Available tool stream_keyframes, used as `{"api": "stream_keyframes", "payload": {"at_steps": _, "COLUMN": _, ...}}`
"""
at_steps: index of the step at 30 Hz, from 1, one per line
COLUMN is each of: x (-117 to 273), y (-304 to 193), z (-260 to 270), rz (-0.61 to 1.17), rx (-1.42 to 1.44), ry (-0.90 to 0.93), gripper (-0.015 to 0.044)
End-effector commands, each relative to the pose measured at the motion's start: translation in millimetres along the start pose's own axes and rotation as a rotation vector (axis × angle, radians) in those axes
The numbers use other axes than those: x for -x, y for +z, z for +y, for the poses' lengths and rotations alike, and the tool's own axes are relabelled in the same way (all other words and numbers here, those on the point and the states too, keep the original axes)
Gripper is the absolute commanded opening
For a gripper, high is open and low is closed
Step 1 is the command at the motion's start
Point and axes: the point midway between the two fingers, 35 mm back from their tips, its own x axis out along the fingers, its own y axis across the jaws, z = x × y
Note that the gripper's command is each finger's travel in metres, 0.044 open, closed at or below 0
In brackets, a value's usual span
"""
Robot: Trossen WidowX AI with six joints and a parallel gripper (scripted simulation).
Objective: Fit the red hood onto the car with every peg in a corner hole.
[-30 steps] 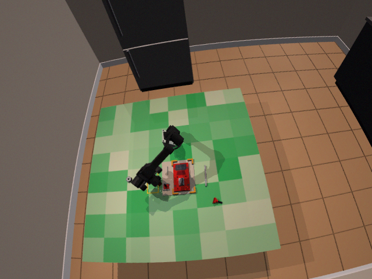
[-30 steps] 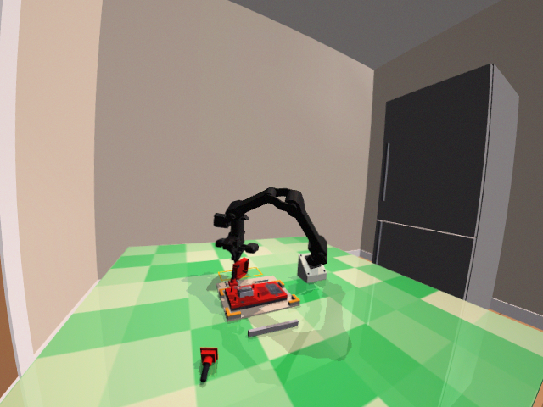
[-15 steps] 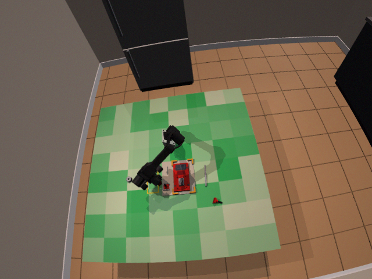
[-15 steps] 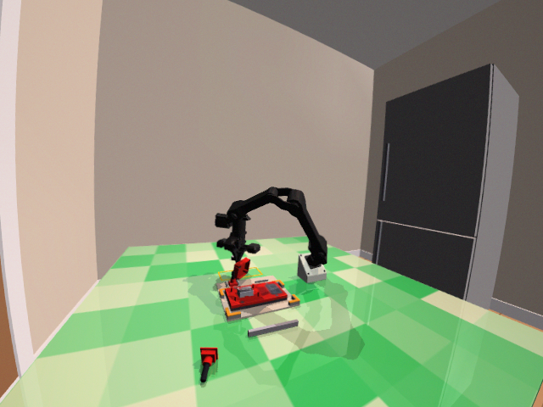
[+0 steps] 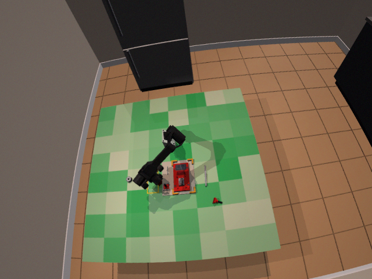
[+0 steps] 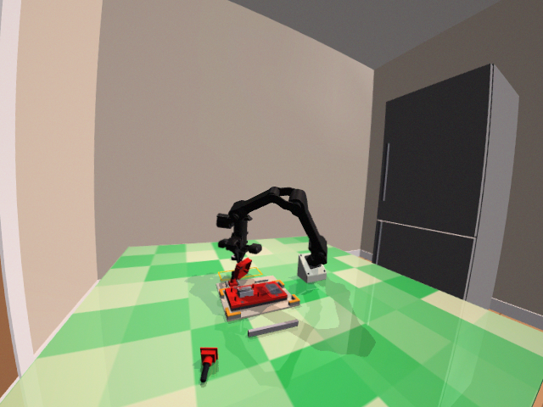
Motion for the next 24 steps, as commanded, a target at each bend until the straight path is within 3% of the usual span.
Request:
{"api": "stream_keyframes", "payload": {"at_steps": 1, "x": -1, "y": 0, "z": 3, "rz": -0.004, "rx": -0.006, "ry": 0.003, "gripper": 0.0000}}
{"api": "stream_keyframes", "payload": {"at_steps": 24, "x": -1, "y": 0, "z": 15, "rz": -0.004, "rx": -0.006, "ry": 0.003, "gripper": 0.0000}}
